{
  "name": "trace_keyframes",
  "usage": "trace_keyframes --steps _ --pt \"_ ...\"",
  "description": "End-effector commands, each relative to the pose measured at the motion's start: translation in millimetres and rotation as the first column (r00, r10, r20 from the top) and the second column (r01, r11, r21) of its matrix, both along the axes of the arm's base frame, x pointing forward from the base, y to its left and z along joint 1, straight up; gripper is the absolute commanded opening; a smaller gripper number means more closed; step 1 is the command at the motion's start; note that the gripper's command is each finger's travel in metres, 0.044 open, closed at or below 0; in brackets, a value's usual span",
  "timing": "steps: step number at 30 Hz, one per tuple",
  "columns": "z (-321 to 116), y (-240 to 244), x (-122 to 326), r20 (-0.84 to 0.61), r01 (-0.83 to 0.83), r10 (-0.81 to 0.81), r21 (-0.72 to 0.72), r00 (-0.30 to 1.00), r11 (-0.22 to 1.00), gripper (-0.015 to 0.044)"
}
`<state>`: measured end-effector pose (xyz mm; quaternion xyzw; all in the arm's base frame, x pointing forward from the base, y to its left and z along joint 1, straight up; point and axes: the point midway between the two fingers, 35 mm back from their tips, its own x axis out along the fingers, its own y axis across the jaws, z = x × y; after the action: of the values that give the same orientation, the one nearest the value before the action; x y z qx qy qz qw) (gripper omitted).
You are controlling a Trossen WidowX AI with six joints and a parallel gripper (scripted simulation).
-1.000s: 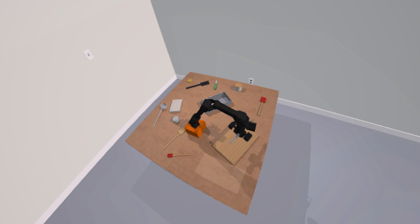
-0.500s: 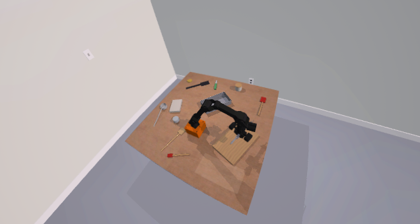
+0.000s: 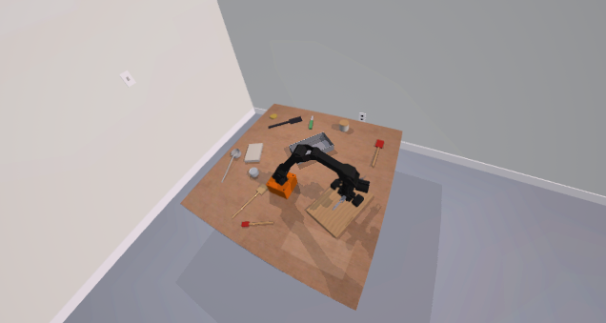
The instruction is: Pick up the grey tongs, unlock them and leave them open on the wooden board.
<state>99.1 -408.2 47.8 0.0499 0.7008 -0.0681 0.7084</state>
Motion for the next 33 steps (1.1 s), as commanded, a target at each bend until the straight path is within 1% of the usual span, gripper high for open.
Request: trace_keyframes --steps 1,27,33 --pt "-6.3 -0.2 -0.2 -0.002 0.003 -0.003 -0.003 1.000 1.000 -0.0150" --pt "-48.3 1.0 -0.5 -0.002 0.004 -0.004 -0.002 1.000 1.000 -0.0150" --pt "-50.6 1.2 -0.6 -0.002 0.004 -0.004 -0.002 1.000 1.000 -0.0150"
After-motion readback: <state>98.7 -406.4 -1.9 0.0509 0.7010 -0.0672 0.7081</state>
